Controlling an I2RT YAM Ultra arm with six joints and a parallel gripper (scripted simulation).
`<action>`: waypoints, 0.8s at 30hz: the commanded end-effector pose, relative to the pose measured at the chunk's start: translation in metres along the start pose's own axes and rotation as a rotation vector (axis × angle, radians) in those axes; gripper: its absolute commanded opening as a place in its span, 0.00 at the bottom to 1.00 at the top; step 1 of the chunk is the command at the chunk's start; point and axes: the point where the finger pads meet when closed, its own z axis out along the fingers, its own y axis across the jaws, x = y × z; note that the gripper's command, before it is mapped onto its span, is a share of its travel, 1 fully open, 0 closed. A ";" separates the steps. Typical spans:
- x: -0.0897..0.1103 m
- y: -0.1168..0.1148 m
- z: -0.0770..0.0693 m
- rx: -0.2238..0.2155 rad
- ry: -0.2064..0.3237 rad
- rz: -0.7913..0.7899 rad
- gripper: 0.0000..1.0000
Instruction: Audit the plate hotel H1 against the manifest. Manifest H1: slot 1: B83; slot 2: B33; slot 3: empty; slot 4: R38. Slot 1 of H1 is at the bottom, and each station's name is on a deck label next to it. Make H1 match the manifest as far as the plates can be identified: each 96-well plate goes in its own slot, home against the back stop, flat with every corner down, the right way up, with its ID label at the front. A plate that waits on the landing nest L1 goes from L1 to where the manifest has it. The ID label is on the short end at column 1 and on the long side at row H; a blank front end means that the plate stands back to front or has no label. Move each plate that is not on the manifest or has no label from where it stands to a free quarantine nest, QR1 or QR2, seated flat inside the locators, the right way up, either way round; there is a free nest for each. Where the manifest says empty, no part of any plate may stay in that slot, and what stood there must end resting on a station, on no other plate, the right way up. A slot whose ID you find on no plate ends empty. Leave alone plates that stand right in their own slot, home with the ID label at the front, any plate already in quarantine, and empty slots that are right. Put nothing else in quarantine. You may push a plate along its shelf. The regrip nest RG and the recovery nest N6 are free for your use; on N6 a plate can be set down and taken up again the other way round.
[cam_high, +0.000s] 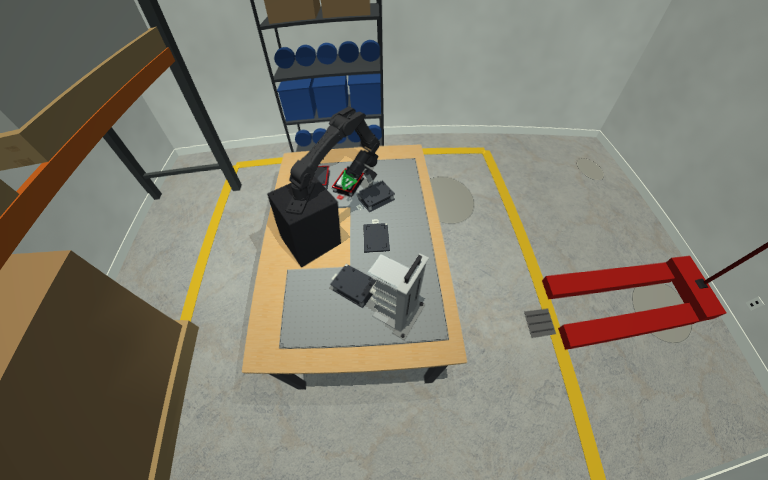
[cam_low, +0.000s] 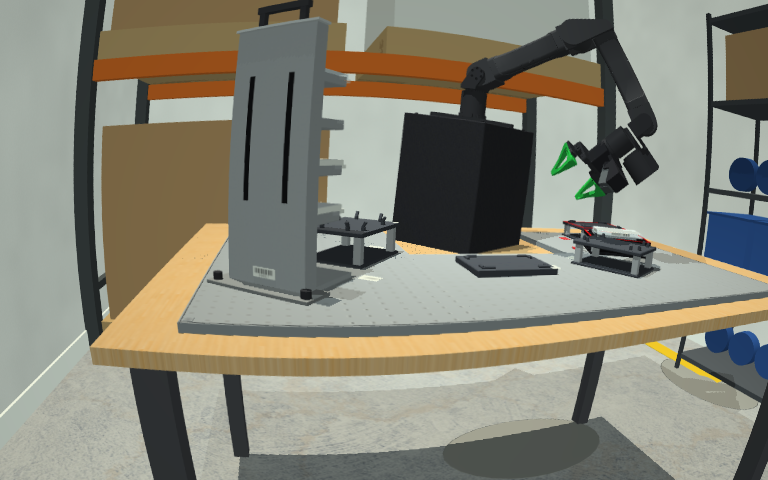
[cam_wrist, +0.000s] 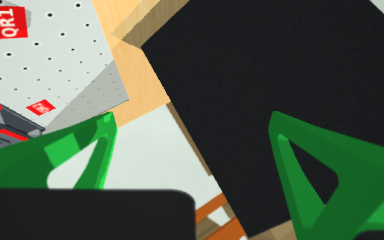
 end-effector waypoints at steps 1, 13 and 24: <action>0.000 0.000 -0.003 -0.005 -0.005 0.000 1.00; 0.000 0.000 -0.003 -0.005 -0.005 0.000 1.00; -0.023 -0.011 -0.028 -0.146 -0.076 -0.030 0.00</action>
